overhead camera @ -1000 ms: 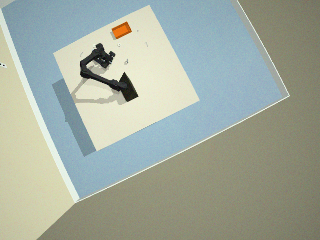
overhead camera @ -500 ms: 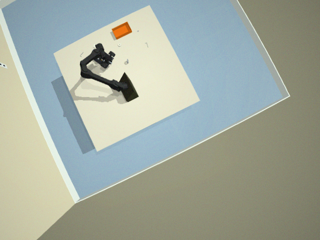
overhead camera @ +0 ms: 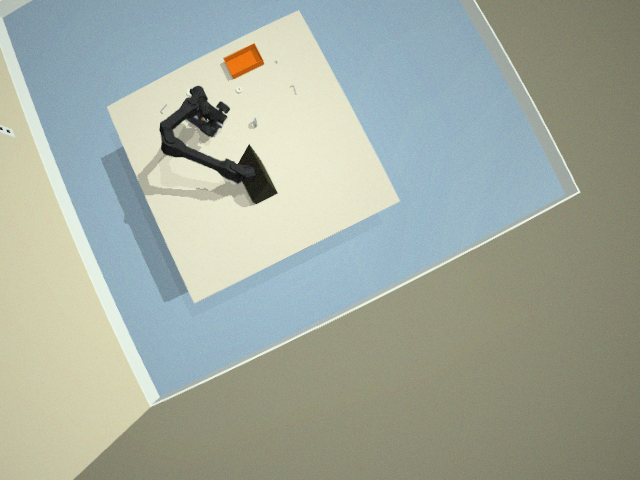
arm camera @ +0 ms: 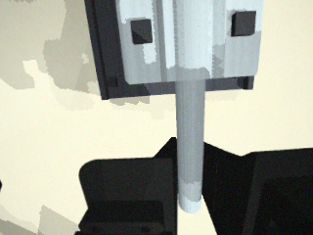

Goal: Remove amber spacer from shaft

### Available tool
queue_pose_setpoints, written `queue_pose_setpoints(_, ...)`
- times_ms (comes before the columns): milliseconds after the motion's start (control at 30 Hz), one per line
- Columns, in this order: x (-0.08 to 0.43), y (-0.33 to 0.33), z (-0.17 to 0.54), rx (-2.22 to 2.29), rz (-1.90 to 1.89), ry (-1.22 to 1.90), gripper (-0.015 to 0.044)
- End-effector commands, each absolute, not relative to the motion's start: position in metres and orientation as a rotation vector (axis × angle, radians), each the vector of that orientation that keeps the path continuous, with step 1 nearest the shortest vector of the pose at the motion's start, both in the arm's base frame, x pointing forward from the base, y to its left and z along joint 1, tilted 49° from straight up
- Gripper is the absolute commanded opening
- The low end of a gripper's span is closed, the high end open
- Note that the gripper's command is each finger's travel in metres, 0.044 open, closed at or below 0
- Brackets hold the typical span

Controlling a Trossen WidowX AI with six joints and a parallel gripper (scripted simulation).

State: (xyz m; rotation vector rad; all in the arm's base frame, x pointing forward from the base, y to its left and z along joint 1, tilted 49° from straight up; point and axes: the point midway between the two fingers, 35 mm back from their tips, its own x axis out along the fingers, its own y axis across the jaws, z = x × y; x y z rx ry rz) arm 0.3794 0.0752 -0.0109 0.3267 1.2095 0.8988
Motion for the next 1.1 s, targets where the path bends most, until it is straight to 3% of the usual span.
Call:
queue_pose_setpoints(0,0.384,0.076,-0.008,0.33,0.902,1.198,0.0)
queue_pose_setpoints(1067,0.395,0.079,-0.003,0.33,0.902,1.197,0.0)
